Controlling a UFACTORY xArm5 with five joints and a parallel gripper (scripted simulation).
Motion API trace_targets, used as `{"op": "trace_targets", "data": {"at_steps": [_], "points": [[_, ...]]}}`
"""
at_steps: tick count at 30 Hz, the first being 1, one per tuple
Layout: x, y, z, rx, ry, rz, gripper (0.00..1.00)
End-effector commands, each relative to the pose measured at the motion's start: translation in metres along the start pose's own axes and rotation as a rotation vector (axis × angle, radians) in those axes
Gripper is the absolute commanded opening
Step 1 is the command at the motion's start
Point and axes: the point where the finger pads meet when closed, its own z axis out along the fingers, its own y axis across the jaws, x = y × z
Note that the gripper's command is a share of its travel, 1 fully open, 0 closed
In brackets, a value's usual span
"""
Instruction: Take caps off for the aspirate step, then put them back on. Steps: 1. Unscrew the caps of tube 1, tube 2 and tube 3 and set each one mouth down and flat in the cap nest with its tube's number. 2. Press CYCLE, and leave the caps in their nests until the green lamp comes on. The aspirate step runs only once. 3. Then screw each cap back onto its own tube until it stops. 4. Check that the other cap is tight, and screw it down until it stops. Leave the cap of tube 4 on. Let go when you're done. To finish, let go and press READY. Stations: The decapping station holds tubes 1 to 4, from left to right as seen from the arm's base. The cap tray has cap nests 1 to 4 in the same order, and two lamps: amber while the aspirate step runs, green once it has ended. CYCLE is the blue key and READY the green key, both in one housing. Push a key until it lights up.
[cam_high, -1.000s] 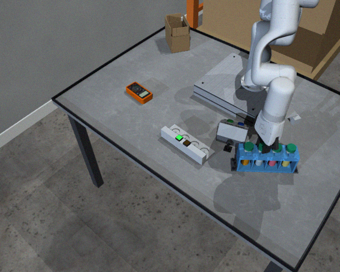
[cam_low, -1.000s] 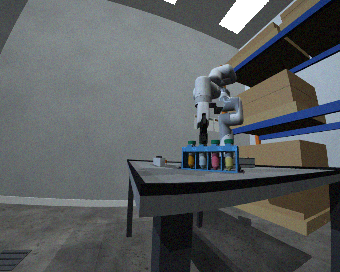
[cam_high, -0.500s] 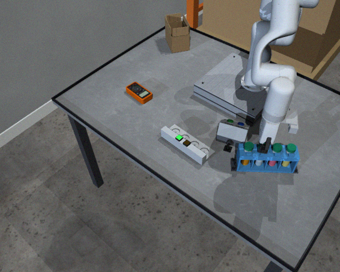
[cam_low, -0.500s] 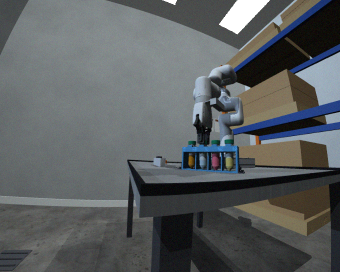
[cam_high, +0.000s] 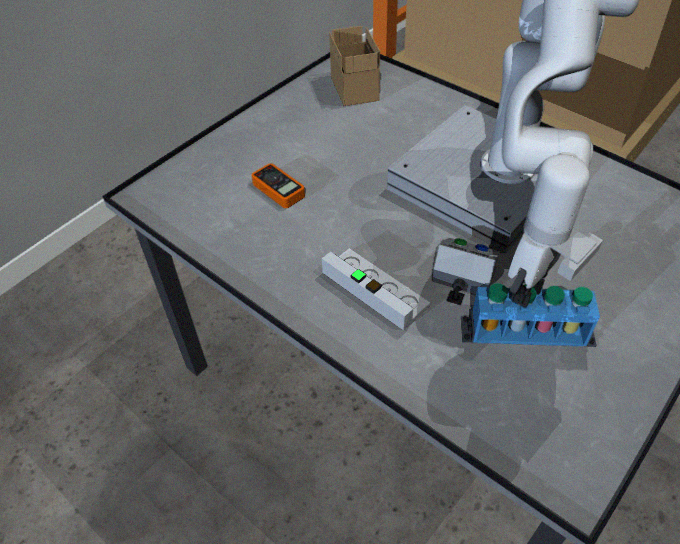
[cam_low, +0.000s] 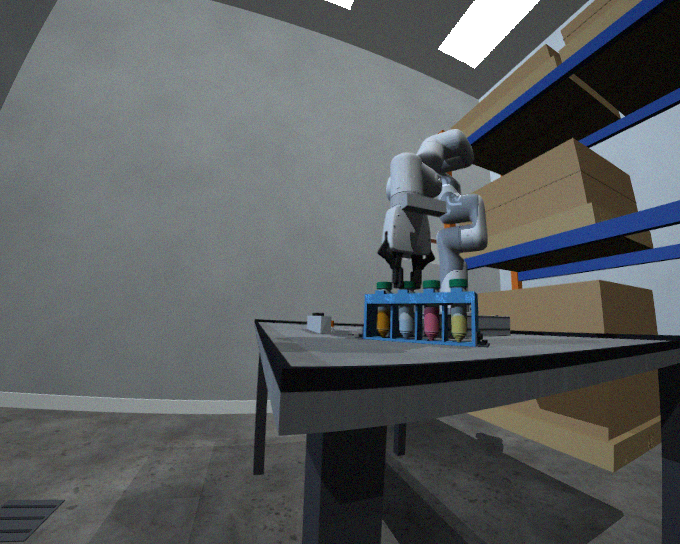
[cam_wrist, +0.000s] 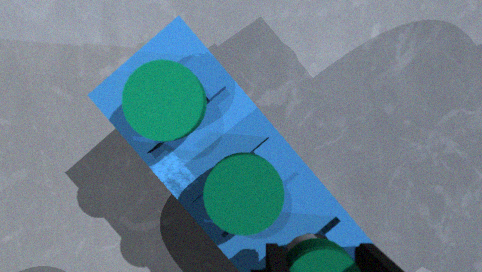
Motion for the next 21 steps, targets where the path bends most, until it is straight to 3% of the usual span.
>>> {"op": "trace_targets", "data": {"at_steps": [1,4,5,17,21], "points": [[0.0006,0.0010,-0.0009,0.004,0.013,0.080,0.00],[0.0006,0.0010,-0.0009,0.004,0.013,0.080,0.00],[0.0006,0.0010,-0.0009,0.004,0.013,0.080,0.46],[0.0006,0.0010,-0.0009,0.004,0.013,0.080,0.46],[0.0006,0.0010,-0.0014,0.002,0.013,-0.216,0.46]]}}
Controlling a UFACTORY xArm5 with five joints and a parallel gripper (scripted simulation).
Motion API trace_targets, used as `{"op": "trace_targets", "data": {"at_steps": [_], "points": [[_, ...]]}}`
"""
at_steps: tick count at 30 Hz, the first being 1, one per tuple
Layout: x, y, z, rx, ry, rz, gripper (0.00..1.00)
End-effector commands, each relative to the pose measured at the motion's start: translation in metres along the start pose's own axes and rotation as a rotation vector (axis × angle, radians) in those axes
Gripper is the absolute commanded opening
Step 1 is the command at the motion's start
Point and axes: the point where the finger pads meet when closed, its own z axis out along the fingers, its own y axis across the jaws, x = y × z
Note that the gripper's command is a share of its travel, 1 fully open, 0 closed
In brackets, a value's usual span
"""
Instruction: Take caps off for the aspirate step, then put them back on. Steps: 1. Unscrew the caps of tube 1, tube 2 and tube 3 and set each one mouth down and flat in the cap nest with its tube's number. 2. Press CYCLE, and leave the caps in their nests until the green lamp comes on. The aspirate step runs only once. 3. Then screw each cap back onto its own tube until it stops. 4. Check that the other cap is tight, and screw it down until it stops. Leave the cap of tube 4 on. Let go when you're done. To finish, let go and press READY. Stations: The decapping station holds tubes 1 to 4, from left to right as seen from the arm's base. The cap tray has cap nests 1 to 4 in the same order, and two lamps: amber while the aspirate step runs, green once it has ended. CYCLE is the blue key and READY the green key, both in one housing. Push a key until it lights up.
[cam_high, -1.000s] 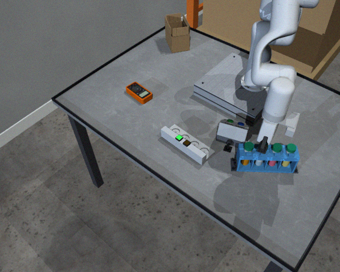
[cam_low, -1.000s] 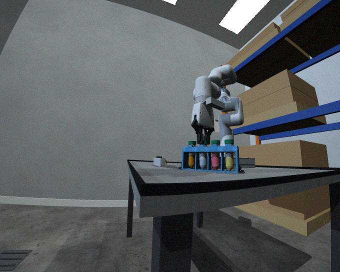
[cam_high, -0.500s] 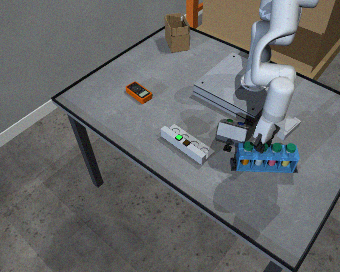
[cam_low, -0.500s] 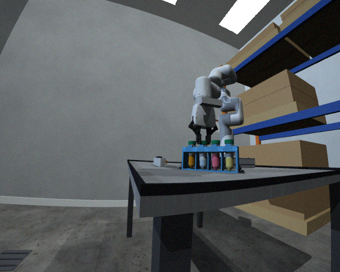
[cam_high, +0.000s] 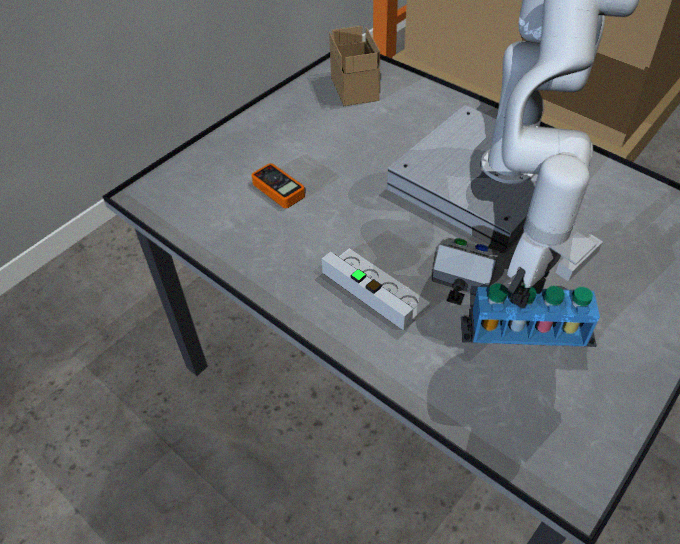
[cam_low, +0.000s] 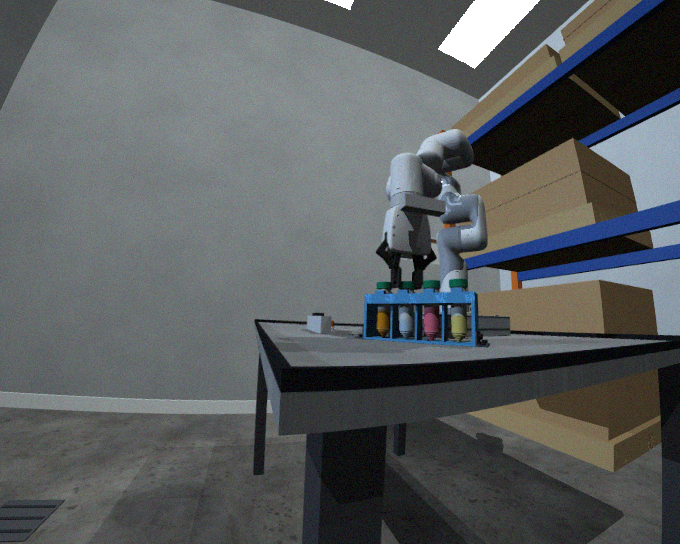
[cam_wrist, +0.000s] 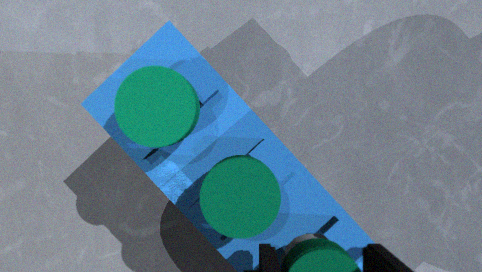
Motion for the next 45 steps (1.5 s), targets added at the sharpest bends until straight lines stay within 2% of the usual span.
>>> {"op": "trace_targets", "data": {"at_steps": [1,7,9,11,24,26,27,31,40,41,45], "points": [[0.0009,0.0010,-0.0017,0.003,0.012,-0.279,0.46],[0.0009,0.0010,-0.0017,0.002,0.013,-0.509,0.46],[0.0009,0.0010,-0.0017,0.002,0.013,-0.509,0.46],[0.0009,0.0010,-0.0017,0.001,0.013,-0.661,0.46],[0.0009,0.0010,-0.0017,-0.003,0.013,-1.162,0.46],[0.0009,0.0010,-0.0017,-0.003,0.013,-1.162,0.46],[0.0009,0.0010,-0.0017,-0.003,0.014,-1.266,0.46],[0.0009,0.0010,-0.0017,-0.004,0.013,-1.420,0.46],[0.0009,0.0010,-0.0017,-0.004,0.014,-1.449,0.46],[0.0009,0.0010,-0.0017,-0.004,0.014,-1.449,0.00],[0.0009,0.0010,-0.0017,-0.004,0.014,-1.449,0.00]]}}
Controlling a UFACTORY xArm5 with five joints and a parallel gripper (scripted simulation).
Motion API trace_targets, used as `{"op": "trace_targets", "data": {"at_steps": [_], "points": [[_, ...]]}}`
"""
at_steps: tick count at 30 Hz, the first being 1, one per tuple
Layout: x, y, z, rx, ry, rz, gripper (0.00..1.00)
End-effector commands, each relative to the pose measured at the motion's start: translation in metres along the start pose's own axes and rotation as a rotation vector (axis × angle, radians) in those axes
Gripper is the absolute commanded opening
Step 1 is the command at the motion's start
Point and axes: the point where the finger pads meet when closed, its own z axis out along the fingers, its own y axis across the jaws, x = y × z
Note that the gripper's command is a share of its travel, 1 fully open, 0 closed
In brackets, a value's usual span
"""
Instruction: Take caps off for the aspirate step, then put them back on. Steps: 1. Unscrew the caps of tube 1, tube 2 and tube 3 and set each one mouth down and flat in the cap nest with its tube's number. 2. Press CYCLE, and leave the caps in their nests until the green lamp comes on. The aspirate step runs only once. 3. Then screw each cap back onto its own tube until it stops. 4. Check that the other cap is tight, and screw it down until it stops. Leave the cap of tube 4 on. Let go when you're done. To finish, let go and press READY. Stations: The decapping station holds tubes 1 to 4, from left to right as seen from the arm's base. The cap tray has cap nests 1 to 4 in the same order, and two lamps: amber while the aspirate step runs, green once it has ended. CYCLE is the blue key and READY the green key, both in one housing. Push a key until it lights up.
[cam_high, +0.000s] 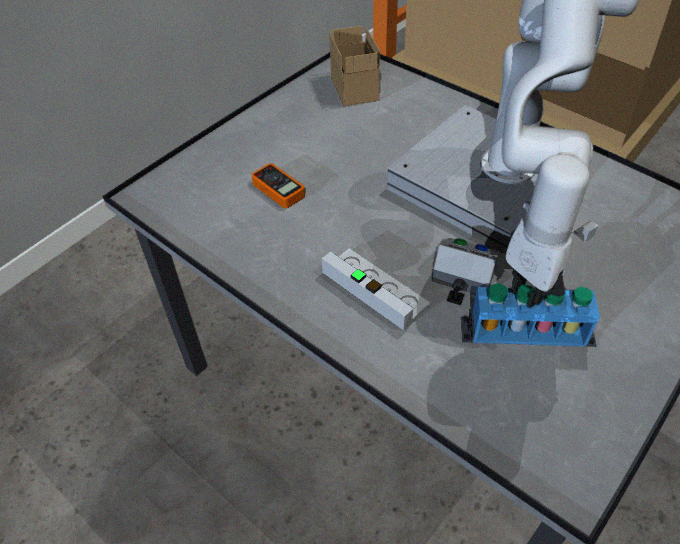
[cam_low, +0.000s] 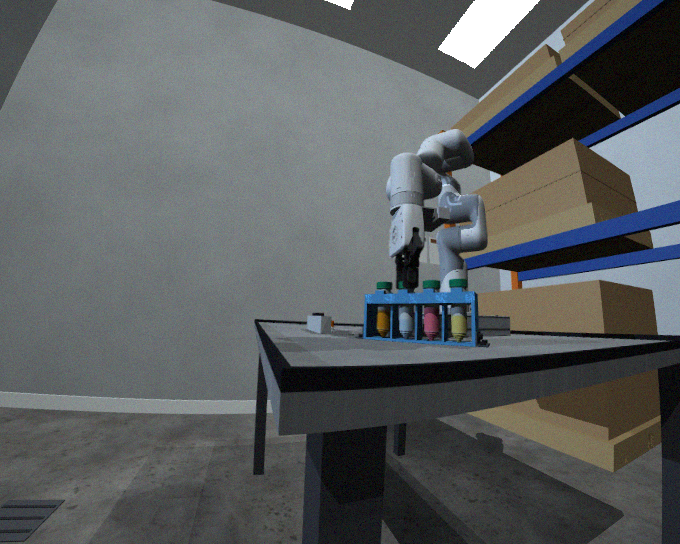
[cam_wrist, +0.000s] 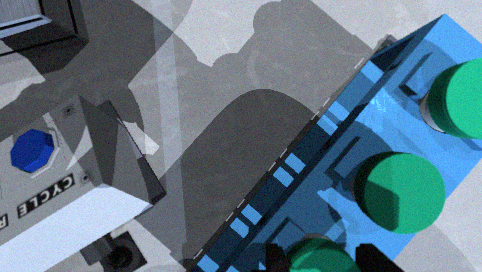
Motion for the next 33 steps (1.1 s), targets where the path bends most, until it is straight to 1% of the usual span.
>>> {"op": "trace_targets", "data": {"at_steps": [1,10,13,15,21,30,32,33], "points": [[-0.0008,0.0008,-0.0011,-0.011,0.008,-0.004,0.00],[-0.0008,0.0008,-0.0011,-0.011,0.008,-0.004,0.00],[-0.0008,0.0008,-0.0010,-0.010,0.008,0.146,0.00],[-0.0008,0.0008,-0.0010,-0.010,0.008,0.146,0.00],[-0.0008,0.0008,-0.0008,-0.009,0.010,0.446,0.00],[-0.0008,0.0008,-0.0006,-0.007,0.011,0.793,0.00],[-0.0008,0.0008,-0.0006,-0.007,0.011,0.793,0.00],[-0.0008,0.0008,-0.0005,-0.007,0.012,0.864,0.00]]}}
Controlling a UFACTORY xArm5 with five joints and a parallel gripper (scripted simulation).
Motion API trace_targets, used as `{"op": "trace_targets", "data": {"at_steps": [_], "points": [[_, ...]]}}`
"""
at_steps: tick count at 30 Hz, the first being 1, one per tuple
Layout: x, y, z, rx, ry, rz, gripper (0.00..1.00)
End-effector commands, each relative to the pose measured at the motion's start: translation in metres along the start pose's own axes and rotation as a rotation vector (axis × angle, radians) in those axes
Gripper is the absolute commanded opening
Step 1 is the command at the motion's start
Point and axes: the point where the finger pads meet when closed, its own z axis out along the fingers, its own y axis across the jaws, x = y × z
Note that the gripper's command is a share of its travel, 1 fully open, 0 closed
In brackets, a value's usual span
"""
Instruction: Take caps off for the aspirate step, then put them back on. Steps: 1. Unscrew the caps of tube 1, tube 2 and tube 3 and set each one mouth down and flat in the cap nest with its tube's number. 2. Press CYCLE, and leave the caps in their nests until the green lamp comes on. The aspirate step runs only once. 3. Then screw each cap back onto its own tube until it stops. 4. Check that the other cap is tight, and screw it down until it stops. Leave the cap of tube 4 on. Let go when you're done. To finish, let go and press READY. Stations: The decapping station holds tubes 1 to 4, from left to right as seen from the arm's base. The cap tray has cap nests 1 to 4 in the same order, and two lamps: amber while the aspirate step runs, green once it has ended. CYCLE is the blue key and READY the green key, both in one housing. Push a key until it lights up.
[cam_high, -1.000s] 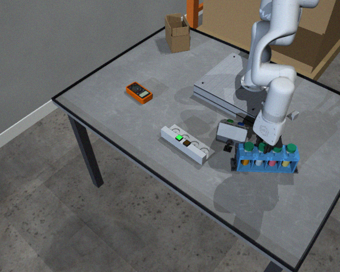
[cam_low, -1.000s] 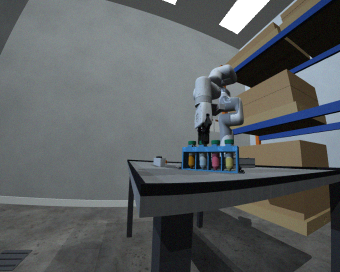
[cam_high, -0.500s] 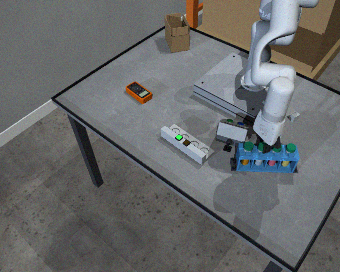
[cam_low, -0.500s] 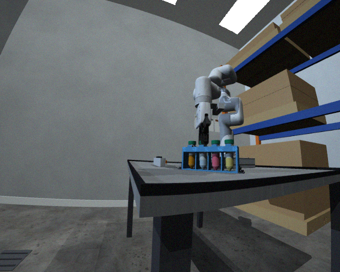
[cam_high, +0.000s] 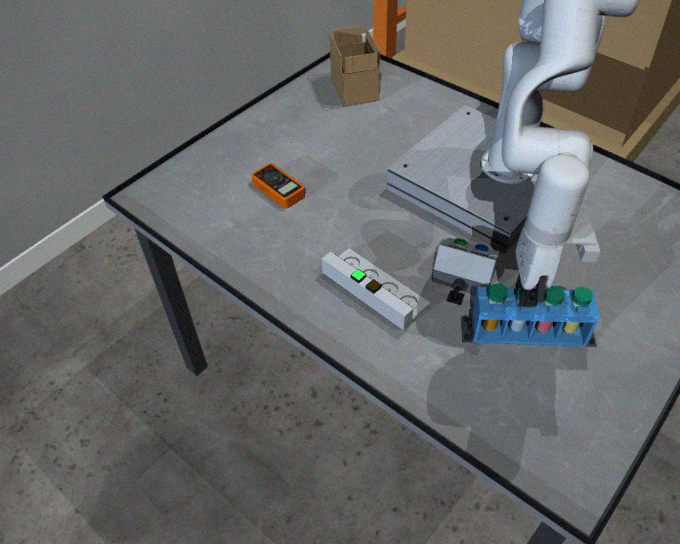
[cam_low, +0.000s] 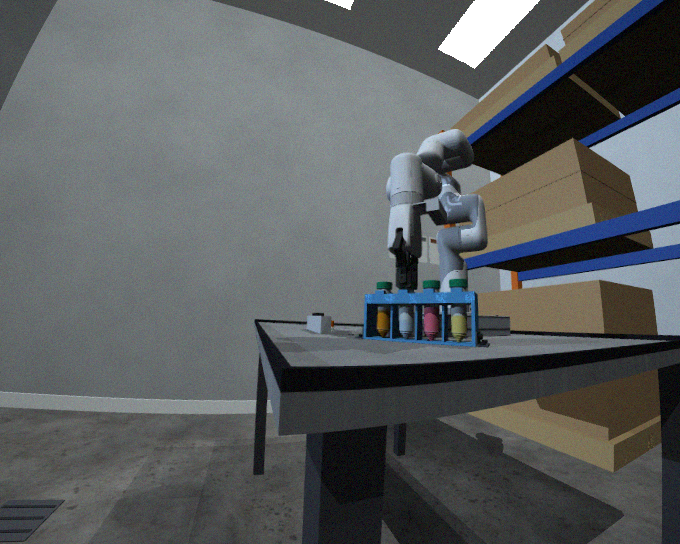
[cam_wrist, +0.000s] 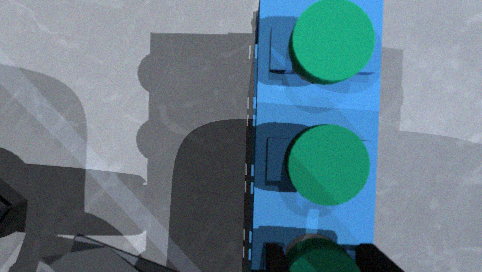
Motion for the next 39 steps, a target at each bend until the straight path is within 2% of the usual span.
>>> {"op": "trace_targets", "data": {"at_steps": [1,13,21,22,34,39], "points": [[0.000,0.001,-0.001,-0.005,0.013,0.247,0.00],[0.000,0.001,-0.001,-0.002,0.014,0.731,0.00],[0.000,0.001,-0.001,-0.002,0.014,0.736,0.00],[0.000,0.001,-0.001,-0.002,0.014,0.736,0.46],[0.000,0.001,-0.001,-0.002,0.014,0.736,0.46],[0.000,0.001,-0.016,-0.002,0.014,0.736,0.46]]}}
